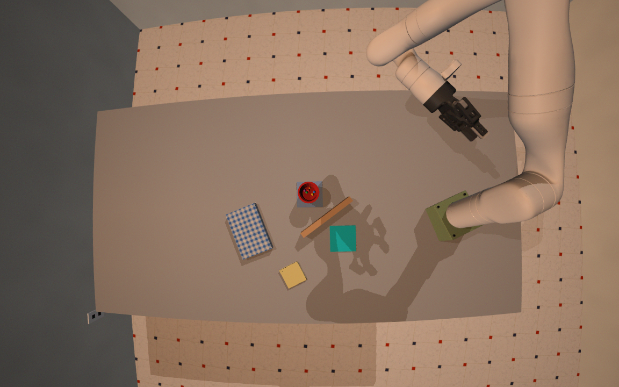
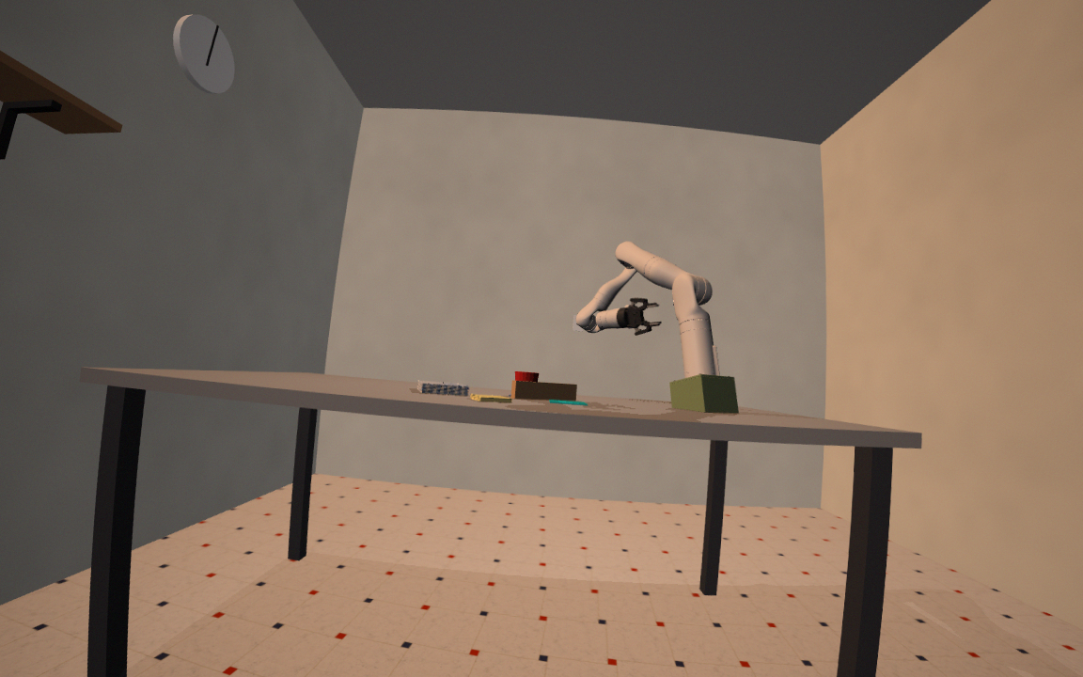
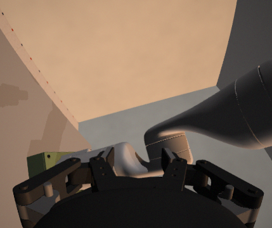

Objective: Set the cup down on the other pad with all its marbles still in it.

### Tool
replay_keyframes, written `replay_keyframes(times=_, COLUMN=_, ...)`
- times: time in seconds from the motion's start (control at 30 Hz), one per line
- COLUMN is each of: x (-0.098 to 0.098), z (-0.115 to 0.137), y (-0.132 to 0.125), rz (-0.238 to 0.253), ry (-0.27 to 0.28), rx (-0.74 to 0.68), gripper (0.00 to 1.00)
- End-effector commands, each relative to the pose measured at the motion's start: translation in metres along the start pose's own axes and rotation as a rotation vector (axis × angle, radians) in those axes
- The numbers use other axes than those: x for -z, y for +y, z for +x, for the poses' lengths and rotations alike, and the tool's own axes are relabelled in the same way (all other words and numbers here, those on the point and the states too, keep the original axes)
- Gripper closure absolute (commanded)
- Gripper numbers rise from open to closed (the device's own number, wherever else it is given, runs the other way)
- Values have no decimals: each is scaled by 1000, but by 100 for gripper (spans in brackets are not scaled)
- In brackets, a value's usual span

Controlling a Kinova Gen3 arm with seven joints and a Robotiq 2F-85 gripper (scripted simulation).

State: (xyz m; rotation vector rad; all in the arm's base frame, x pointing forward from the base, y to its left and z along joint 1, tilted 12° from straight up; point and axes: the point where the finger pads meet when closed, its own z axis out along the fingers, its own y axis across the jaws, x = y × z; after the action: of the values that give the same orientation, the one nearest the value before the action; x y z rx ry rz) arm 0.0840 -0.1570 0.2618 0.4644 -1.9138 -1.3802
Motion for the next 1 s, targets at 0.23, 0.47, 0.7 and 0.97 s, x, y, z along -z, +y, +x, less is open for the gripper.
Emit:
replay_keyframes(times=0.23, x=25, z=-55, y=-8, rz=192, ry=122, rx=171, gripper=100)
replay_keyframes(times=0.47, x=54, z=-119, y=-16, rz=406, ry=266, rx=365, gripper=100)
replay_keyframes(times=0.7, x=108, z=-235, y=-29, rz=788, ry=519, rx=704, gripper=100)
replay_keyframes(times=0.97, x=144, z=-314, y=-43, rz=1080, ry=728, rx=963, gripper=100)
